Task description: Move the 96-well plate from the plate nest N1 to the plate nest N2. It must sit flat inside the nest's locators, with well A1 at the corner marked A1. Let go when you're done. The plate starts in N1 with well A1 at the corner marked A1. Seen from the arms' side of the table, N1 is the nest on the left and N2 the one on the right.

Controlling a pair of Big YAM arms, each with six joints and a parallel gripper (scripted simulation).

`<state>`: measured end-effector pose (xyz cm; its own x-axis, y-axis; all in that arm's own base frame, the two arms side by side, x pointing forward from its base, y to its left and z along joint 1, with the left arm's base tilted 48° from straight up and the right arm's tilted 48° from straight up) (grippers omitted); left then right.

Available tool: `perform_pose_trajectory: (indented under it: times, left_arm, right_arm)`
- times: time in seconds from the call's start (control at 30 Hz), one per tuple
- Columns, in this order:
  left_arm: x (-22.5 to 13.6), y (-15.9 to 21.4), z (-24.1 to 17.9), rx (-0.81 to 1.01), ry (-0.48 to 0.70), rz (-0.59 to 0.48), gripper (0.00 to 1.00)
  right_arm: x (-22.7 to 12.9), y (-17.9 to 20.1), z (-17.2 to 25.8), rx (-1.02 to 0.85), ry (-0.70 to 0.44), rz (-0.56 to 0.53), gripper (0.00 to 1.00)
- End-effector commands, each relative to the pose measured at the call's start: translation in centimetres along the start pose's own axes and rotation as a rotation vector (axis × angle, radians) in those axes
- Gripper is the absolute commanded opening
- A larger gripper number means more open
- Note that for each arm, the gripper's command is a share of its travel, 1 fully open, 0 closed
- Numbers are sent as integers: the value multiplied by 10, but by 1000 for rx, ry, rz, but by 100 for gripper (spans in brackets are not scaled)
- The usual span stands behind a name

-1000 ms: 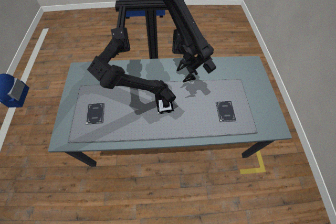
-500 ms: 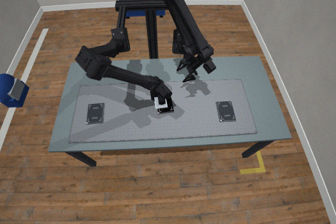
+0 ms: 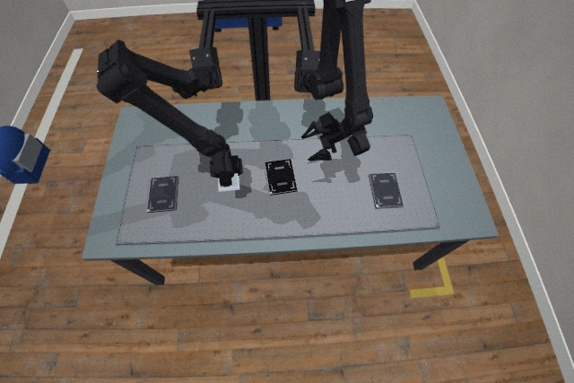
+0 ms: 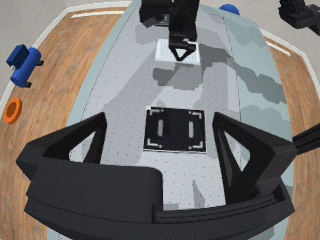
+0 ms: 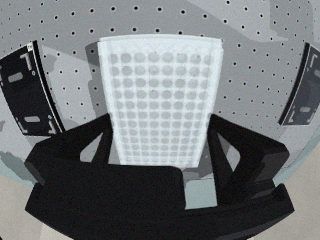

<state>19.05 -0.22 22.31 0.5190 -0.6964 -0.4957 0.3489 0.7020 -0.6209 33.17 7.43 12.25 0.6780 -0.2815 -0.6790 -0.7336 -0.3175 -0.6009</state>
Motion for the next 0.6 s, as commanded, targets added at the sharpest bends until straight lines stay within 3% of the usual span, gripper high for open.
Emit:
perform_pose_trajectory:
  times: [0.0, 0.1, 0.33, 0.57]
  left_arm:
    - [42, -3, 43, -2, 24, -31, 100]
    - [53, -4, 50, 6, 36, -42, 100]
    - [164, -27, 81, 60, 118, -136, 100]
    - [293, -71, 54, 97, 186, -246, 100]
  right_arm:
    - [0, 0, -42, -90, 0, -28, 79]
    - [1, 2, -54, -87, 0, -26, 79]
    - [8, 10, -146, -57, -2, -23, 79]
    - [21, 29, -231, -18, -26, -2, 79]
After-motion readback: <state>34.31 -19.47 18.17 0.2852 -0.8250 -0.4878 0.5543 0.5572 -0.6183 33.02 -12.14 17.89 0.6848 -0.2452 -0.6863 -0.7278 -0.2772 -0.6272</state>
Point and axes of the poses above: on each arm, the point where the finger pads meet when closed, its own x axis out along the fingers, its own z axis across the jaws, y = z × x, the point moved 10 cm from there along -x, back along the fingers, and after that the axes turned 9 degrees about -x, right-handed, at the moved point
